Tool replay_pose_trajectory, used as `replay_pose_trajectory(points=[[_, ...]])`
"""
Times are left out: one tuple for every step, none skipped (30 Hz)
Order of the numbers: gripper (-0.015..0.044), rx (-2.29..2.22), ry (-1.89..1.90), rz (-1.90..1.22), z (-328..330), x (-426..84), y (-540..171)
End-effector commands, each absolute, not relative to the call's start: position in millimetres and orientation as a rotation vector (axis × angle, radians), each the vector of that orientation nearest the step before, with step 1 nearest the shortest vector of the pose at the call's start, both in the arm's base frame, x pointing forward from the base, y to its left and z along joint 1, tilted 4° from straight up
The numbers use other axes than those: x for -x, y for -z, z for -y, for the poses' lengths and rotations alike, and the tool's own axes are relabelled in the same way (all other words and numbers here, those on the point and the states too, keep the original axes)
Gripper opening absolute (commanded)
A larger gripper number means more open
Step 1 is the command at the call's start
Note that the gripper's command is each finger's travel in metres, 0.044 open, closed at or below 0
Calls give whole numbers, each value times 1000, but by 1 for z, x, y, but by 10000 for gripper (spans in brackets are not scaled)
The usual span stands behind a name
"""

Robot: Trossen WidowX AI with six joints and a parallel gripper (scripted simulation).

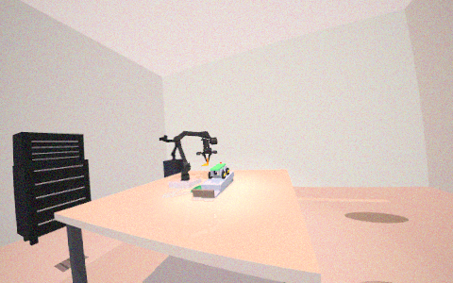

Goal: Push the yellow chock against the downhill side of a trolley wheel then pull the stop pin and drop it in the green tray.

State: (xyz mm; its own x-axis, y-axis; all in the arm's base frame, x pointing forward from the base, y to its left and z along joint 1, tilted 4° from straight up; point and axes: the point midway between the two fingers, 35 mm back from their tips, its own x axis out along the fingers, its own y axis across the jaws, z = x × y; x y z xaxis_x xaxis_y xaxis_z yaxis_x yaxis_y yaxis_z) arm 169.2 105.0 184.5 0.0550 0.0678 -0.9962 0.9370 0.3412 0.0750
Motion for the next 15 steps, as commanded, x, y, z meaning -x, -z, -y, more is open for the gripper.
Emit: replay_pose_trajectory(points=[[0,-1116,970,-1308,-105,-168,-184],[0,-1142,995,-1296,-105,-168,-184],[0,-1169,1021,-1283,-105,-168,-184],[0,-1195,1047,-1270,-105,-168,-184],[0,-1221,1073,-1256,-105,-168,-184],[0,-1247,1099,-1242,-105,-168,-184],[0,-1273,1125,-1228,-105,-168,-184],[0,-1295,1146,-1215,-105,-168,-184],[0,-1308,1159,-1208,-105,-168,-184],[0,-1312,1163,-1206,-105,-168,-184],[0,-1312,1163,-1206,-105,-168,-184],[0,-1312,1163,-1206,-105,-168,-184],[0,-1312,1163,-1206,-105,-168,-184],[0,-1312,1163,-1206,-105,-168,-184],[0,-1312,1163,-1206,-105,-168,-184]])
